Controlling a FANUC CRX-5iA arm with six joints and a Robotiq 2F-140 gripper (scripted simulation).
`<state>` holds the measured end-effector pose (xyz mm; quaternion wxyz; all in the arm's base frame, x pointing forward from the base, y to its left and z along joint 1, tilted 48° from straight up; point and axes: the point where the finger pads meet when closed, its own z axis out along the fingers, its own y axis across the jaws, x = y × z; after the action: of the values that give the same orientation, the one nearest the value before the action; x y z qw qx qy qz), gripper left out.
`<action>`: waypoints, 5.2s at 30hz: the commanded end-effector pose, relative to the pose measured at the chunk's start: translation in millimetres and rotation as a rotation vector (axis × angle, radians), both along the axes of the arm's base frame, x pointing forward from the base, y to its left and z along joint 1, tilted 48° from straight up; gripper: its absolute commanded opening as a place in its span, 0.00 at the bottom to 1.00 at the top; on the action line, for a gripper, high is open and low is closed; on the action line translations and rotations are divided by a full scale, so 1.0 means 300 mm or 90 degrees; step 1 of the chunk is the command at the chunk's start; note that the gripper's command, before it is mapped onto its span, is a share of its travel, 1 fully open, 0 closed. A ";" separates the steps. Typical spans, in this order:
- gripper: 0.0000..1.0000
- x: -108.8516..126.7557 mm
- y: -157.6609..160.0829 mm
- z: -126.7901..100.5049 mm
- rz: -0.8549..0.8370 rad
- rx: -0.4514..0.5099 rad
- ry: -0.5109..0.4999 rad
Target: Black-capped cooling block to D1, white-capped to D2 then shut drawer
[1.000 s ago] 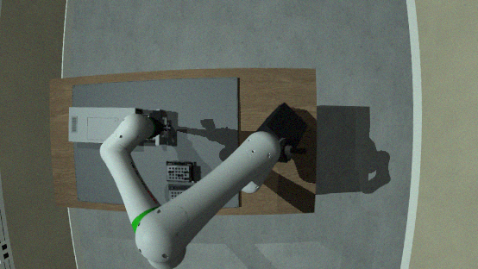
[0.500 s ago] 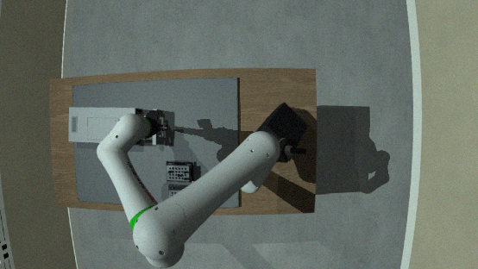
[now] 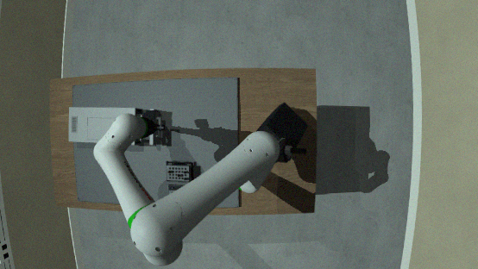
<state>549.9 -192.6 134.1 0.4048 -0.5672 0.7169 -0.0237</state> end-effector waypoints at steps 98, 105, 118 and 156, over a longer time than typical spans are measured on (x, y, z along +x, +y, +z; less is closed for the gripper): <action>0.10 0.172 -0.080 0.109 -0.001 -0.001 0.000; 0.10 0.178 -0.083 0.113 -0.001 -0.001 0.000; 0.10 0.188 -0.087 0.119 -0.001 -0.001 0.000; 0.10 0.218 -0.101 0.138 -0.001 -0.001 0.000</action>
<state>615.2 -221.9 174.7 0.4047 -0.5672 0.7169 -0.0236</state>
